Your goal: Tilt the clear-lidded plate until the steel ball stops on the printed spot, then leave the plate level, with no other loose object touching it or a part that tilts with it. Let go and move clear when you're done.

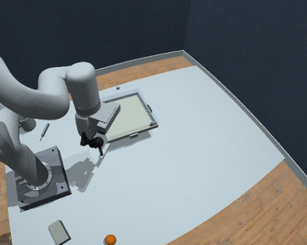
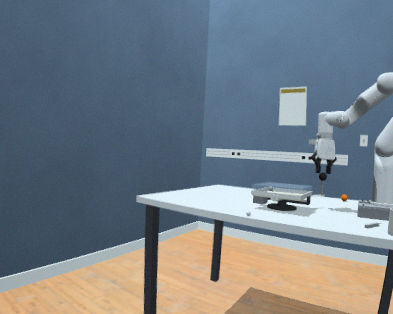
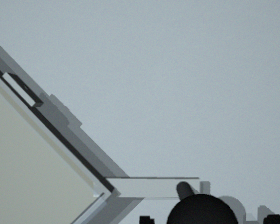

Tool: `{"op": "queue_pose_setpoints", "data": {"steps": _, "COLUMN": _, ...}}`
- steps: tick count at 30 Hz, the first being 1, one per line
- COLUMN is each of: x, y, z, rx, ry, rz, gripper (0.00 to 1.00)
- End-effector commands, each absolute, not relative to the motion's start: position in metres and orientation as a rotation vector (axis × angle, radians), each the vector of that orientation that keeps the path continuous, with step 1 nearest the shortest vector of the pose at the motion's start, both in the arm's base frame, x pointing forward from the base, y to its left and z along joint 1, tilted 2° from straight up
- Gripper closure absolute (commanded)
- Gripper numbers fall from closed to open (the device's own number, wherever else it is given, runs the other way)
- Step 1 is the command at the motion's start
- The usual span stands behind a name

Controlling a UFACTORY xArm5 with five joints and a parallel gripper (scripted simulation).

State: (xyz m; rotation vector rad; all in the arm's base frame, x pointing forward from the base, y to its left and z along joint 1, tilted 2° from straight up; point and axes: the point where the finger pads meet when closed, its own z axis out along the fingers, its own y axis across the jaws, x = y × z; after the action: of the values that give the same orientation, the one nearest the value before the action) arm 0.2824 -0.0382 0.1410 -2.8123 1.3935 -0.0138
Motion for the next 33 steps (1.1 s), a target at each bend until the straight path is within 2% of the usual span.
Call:
{"op": "queue_pose_setpoints", "data": {"steps": 1, "x": 0.283, "y": -0.038, "z": 0.142, "rx": -2.811, "ry": 1.393, "rz": -0.019, "gripper": 0.38}}
{"op": "queue_pose_setpoints", "data": {"steps": 33, "x": 0.283, "y": -0.039, "z": 0.129, "rx": -2.811, "ry": 1.393, "rz": -0.019, "gripper": 0.38}}
